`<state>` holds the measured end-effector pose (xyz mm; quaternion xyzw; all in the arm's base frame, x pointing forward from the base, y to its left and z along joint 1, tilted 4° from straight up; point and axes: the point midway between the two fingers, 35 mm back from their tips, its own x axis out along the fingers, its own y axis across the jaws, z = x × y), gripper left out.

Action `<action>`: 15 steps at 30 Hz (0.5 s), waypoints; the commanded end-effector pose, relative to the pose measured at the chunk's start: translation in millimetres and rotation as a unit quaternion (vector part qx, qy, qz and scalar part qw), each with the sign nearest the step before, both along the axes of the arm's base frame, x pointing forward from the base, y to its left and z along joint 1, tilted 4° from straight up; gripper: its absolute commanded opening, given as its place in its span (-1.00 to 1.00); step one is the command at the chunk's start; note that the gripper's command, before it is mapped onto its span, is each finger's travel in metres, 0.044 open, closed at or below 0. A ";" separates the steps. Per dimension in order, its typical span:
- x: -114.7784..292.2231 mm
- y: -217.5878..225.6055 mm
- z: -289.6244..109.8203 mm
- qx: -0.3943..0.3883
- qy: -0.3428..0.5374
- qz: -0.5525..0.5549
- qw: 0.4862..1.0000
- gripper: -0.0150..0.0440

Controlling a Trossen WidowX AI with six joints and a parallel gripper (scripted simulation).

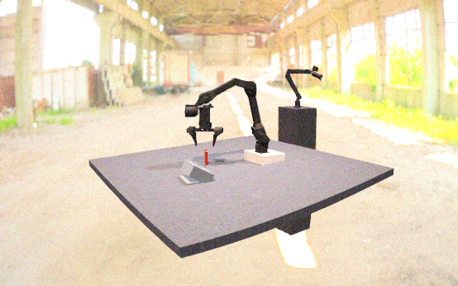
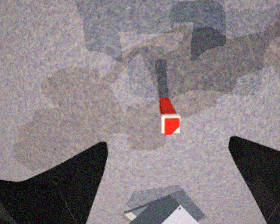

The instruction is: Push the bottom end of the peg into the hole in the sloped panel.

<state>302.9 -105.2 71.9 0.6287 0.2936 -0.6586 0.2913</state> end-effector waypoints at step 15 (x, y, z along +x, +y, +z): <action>-5.0 -1.6 -21.4 0.006 0.006 -0.001 1.000 1.00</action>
